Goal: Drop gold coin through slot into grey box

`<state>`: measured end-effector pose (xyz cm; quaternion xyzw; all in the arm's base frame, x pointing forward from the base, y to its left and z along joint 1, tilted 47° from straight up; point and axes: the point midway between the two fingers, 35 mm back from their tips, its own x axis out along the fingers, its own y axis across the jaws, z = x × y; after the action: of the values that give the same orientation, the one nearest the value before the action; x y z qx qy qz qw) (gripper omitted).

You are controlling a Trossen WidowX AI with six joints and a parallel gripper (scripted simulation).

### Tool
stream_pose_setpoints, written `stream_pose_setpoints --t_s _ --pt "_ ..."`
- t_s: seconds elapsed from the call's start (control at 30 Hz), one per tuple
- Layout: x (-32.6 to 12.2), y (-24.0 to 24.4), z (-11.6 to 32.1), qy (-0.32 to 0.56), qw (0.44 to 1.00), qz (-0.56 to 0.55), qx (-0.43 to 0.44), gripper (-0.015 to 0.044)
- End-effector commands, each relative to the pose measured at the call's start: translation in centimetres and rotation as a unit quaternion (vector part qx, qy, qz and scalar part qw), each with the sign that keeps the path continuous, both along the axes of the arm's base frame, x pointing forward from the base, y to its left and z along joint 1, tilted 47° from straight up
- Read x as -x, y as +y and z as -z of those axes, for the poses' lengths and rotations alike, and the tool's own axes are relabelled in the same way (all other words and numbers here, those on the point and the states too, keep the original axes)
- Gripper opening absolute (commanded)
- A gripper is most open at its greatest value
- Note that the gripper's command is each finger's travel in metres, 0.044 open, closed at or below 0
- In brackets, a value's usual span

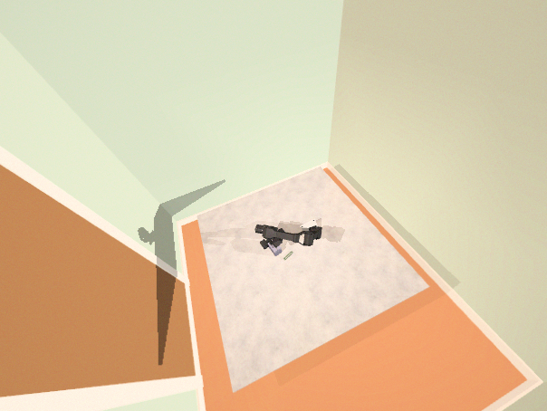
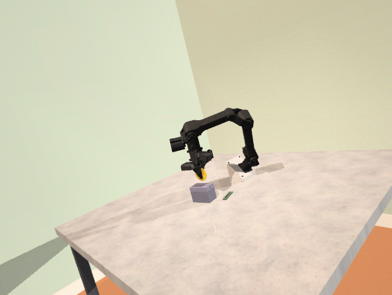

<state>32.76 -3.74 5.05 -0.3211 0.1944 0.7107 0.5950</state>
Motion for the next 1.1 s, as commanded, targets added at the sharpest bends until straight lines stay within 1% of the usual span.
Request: stream_pose_setpoints --t_s 0.0,1.07 --pt "-0.53 -0.53 0.78 -0.002 1.000 -0.003 0.002 0.0000" --pt "-0.63 -0.54 0.89 0.001 1.000 0.001 0.000 0.0000"
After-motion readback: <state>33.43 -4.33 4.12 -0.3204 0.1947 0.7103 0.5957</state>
